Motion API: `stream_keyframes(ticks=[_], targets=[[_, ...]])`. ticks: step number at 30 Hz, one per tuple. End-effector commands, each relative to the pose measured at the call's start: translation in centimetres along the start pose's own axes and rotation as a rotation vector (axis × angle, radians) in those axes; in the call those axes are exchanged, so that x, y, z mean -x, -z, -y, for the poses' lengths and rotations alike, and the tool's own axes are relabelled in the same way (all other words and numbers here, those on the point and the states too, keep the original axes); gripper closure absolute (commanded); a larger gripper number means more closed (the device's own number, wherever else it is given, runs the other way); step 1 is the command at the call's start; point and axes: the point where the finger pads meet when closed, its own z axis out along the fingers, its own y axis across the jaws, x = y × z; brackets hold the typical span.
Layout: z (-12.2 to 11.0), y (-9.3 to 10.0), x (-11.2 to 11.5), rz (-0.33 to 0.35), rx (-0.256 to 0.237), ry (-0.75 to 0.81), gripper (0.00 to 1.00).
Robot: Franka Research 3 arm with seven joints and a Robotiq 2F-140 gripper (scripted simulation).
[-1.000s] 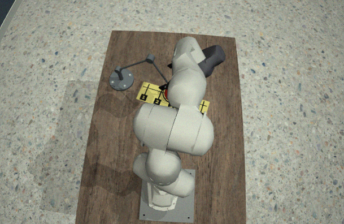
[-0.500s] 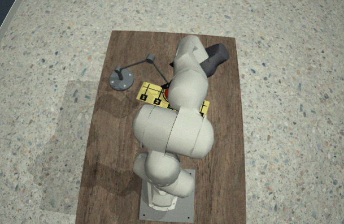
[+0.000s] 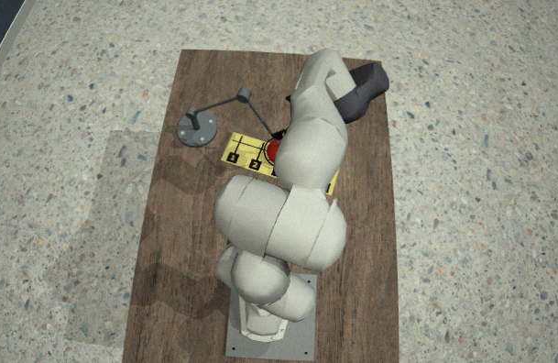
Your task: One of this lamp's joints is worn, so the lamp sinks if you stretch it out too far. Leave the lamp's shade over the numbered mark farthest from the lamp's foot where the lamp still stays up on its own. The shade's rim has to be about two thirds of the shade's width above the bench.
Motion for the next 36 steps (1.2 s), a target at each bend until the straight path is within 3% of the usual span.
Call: stream_keyframes(ticks=[1, 10, 36], targets=[[-0.4, 1.4, 0.1, 0.002, 0.011, -0.008, 0.00], [0.0, 5.2, 0.0, -0.001, -0.004, -0.001, 0.00], [0.5, 5.0, -0.1, -0.004, -0.022, 0.005, 0.00]])
